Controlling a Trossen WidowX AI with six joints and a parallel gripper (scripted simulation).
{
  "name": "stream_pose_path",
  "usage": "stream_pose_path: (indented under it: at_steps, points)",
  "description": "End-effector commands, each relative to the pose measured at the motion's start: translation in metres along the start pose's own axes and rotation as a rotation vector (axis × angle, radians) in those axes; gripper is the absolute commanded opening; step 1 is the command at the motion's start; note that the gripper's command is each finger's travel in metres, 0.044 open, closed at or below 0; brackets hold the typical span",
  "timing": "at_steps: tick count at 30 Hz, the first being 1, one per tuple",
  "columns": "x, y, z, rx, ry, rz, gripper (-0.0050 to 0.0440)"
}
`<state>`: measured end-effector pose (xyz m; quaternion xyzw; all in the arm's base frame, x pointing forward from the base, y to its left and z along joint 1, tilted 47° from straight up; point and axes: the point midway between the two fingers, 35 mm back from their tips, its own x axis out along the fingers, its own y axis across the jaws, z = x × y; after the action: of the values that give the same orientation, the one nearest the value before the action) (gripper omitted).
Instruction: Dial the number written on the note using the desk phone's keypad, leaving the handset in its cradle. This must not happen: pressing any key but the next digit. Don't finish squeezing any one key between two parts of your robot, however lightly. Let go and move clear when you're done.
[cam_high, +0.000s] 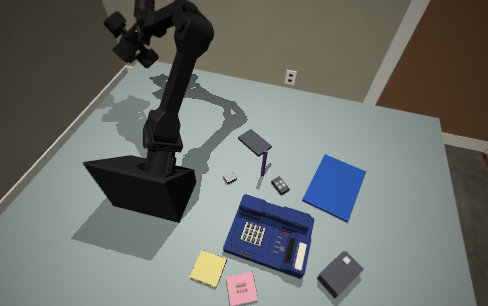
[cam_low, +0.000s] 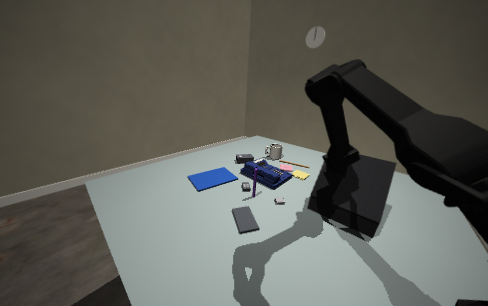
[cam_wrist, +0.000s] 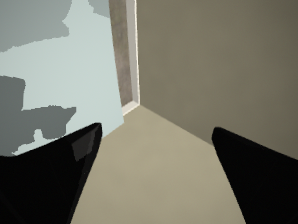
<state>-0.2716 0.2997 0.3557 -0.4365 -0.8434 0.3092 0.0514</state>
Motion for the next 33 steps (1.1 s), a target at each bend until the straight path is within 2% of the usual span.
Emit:
stream_pose_path:
  at_steps: [1, 17, 19, 22, 25, 32, 33]
  points:
    - [0.0, 0.0, 0.0, 0.0, 0.0, 0.0, 0.04]
    - [0.0, 0.0, 0.0, 0.0, 0.0, 0.0, 0.04]
    - [0.001, 0.005, -0.003, 0.012, 0.007, 0.013, 0.044]
    - [0.004, 0.034, -0.019, 0.075, 0.043, 0.08, 0.044]
    - [0.003, 0.082, -0.047, 0.181, 0.112, 0.188, 0.044]
    - [-0.037, 0.197, -0.107, 0.429, 0.312, 0.427, 0.044]
    - [-0.037, 0.197, -0.107, 0.429, 0.312, 0.427, 0.044]
